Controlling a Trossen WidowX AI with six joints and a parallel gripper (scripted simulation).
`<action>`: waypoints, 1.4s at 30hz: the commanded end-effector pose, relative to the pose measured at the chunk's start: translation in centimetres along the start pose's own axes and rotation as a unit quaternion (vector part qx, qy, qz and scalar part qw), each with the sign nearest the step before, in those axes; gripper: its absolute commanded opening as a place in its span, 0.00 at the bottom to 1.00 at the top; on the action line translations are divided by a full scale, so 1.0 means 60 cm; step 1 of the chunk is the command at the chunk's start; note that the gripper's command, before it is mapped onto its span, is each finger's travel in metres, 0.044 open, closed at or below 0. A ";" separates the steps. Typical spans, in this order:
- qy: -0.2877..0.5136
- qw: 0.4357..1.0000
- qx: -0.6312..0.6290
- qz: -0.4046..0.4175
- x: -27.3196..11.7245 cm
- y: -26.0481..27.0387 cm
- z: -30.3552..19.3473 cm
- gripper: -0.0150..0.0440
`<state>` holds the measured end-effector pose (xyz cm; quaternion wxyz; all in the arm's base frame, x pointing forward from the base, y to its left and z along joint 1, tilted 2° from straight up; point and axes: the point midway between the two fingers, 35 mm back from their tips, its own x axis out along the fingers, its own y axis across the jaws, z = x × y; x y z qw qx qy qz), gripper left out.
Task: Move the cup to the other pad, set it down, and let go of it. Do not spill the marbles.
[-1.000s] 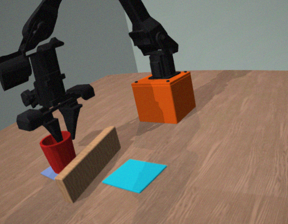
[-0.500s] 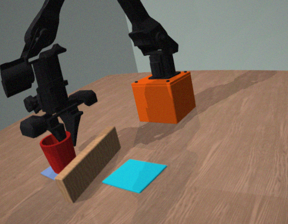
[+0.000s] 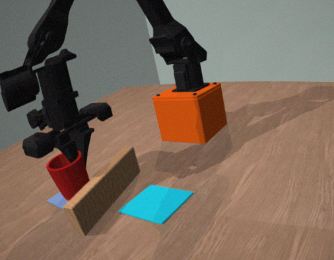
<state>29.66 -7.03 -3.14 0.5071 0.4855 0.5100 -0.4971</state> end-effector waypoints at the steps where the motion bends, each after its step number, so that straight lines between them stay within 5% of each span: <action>1: 0.000 1.000 0.000 0.002 -0.018 0.004 0.001 0.25; 16: 0.001 1.000 0.000 0.004 -0.125 0.001 0.003 0.25; 42: 0.000 1.000 0.002 0.004 -0.123 -0.002 -0.013 0.25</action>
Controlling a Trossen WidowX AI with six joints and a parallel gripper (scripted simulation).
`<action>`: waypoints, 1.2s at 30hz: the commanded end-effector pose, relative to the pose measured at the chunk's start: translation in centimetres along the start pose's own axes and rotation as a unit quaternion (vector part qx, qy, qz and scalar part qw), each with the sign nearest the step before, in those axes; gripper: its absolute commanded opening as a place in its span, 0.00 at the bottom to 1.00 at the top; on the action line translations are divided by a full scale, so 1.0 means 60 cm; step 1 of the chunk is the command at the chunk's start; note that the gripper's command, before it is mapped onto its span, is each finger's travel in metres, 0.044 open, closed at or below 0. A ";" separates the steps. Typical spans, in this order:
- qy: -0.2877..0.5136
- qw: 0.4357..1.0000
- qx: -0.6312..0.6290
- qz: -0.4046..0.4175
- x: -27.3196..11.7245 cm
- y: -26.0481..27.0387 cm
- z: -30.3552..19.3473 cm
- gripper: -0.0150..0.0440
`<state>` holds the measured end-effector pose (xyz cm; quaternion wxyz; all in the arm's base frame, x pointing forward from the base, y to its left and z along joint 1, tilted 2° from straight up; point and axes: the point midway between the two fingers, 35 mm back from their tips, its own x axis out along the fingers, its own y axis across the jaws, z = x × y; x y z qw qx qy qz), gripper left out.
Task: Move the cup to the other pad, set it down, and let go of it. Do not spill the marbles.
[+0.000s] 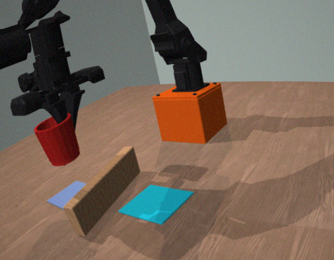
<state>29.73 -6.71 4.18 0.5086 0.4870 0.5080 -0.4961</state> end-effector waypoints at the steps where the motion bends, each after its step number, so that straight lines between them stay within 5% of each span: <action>1: 0.001 1.000 0.001 0.001 -0.001 -0.002 -0.013 0.25; 36: 0.006 1.000 -0.001 0.000 -0.005 -0.031 -0.139 0.25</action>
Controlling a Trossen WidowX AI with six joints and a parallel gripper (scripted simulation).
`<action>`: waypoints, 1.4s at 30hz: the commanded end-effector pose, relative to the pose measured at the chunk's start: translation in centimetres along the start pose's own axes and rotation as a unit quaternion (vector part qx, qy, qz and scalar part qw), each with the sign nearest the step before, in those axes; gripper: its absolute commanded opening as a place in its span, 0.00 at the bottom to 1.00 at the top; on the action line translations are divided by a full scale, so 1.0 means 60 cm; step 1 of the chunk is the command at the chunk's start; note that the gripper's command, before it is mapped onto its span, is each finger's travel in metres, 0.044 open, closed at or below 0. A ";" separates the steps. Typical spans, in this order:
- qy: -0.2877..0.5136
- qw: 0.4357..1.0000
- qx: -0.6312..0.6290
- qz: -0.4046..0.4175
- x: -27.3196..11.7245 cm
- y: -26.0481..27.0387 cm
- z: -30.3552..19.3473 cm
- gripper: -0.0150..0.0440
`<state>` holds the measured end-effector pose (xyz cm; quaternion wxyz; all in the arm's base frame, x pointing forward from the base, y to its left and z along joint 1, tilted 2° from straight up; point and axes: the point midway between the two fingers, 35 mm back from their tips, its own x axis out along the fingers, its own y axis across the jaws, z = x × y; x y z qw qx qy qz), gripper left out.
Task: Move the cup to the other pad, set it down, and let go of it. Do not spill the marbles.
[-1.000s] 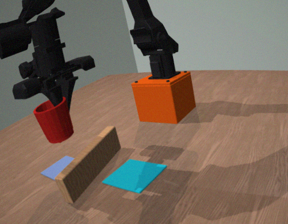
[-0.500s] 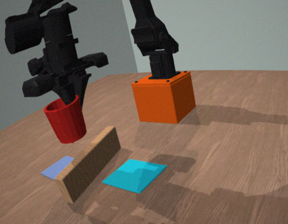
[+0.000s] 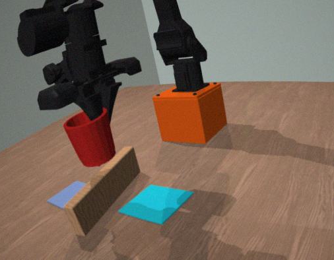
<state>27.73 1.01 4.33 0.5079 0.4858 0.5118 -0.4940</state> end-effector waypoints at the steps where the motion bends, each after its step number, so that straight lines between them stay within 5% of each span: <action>1: 0.003 1.000 0.003 0.002 -0.001 -0.002 -0.013 0.25; 42: 0.006 1.000 0.003 0.001 -0.004 -0.032 -0.136 0.25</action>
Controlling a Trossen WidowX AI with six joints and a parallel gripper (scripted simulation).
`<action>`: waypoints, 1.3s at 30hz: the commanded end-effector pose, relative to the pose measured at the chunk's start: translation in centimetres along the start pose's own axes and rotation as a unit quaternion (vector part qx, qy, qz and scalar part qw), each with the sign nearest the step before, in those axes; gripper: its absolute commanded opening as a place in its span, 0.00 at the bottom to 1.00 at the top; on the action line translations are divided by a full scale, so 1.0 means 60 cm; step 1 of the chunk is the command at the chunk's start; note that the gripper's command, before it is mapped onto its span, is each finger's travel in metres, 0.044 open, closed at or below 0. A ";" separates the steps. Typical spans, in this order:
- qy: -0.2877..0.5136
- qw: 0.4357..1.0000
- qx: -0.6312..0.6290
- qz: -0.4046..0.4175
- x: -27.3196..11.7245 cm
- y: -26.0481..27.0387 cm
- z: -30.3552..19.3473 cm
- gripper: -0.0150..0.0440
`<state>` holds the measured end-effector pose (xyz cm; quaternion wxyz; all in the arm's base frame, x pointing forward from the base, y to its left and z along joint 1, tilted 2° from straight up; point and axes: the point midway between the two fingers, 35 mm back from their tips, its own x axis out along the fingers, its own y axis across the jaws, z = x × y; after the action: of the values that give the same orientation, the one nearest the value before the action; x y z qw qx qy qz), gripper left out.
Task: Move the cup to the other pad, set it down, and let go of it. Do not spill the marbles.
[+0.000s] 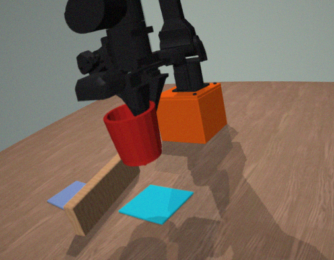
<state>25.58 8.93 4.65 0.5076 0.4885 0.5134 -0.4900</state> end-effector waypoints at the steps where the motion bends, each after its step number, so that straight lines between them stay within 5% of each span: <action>1: 0.002 1.000 0.004 -0.001 0.004 -0.001 -0.003 0.25; 39: 0.002 1.000 0.004 -0.002 0.109 -0.002 -0.007 0.25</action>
<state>25.47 9.29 -1.46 0.5068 0.4884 0.5132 -0.4912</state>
